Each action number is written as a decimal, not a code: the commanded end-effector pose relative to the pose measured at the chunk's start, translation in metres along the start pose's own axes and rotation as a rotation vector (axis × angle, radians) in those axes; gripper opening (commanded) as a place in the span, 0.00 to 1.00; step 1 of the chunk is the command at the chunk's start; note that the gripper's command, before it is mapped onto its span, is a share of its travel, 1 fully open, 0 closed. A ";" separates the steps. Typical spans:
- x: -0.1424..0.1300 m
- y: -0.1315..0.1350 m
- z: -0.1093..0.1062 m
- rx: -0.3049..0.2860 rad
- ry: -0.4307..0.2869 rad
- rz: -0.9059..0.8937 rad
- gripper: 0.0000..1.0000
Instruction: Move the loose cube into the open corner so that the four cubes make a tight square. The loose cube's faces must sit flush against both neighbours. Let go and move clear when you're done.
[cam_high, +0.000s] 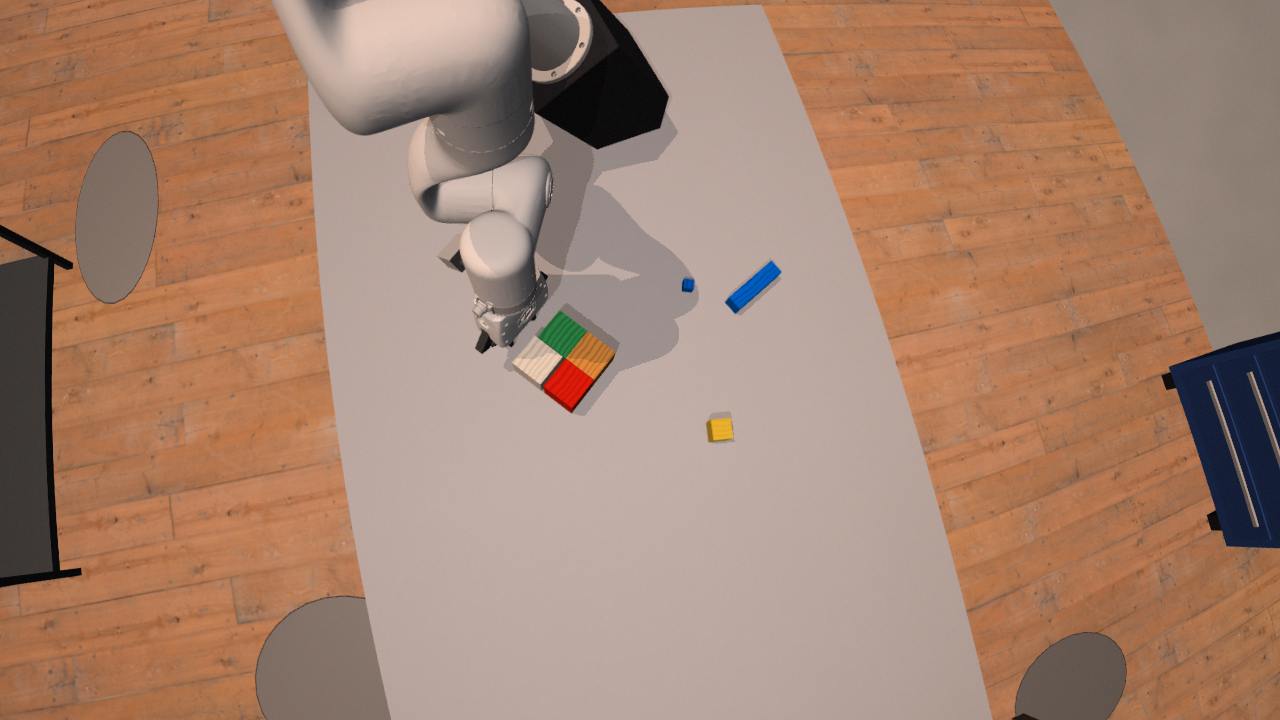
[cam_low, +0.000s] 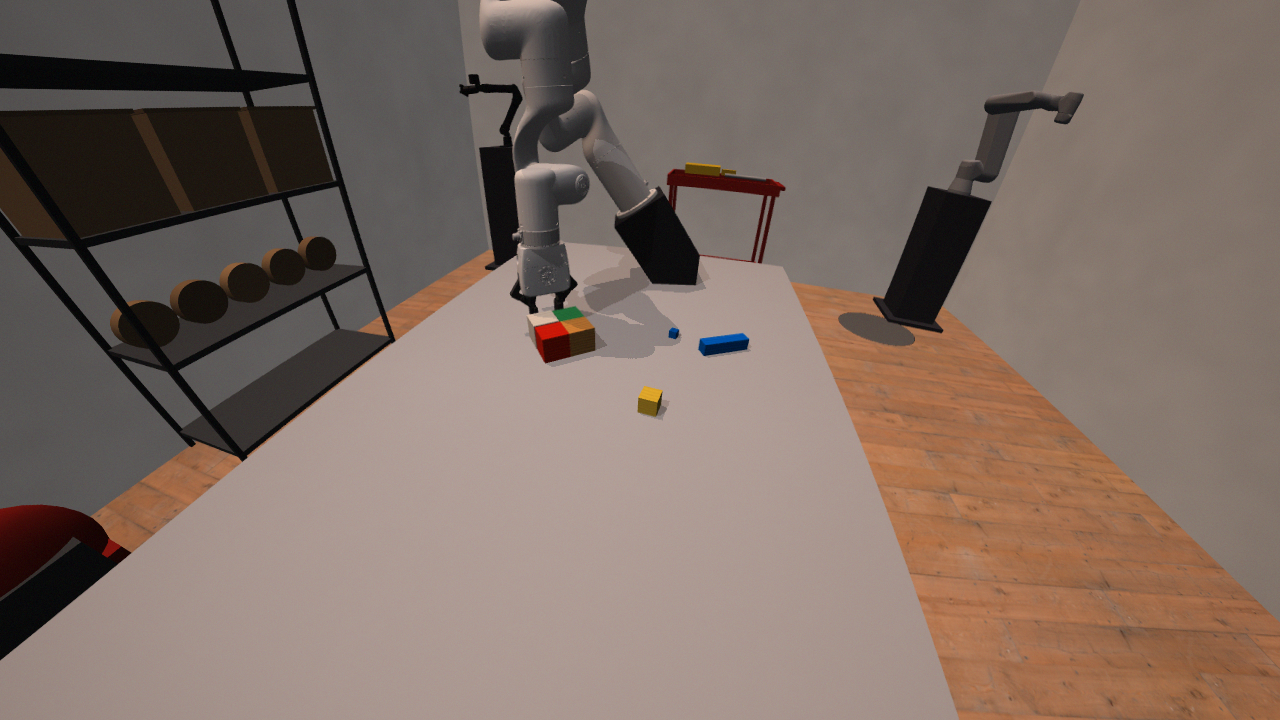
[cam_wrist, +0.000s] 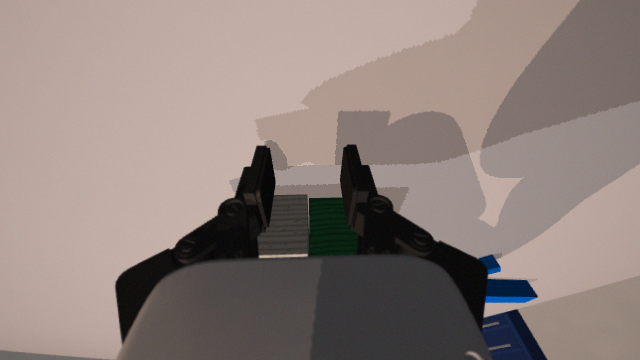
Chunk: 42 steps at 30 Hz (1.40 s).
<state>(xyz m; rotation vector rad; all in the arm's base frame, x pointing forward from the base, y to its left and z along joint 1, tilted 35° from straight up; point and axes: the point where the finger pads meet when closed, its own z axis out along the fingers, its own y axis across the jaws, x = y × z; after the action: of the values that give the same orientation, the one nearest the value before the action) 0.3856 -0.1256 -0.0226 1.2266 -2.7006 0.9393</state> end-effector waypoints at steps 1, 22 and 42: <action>-0.001 0.000 0.000 0.001 -0.002 0.000 0.49; -0.008 -0.001 0.000 0.001 -0.002 0.000 0.49; -0.010 -0.001 0.000 0.001 -0.002 0.000 0.49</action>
<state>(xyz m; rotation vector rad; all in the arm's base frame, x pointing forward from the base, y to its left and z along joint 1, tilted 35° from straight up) 0.3923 -0.1194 -0.0250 1.2268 -2.7003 0.9393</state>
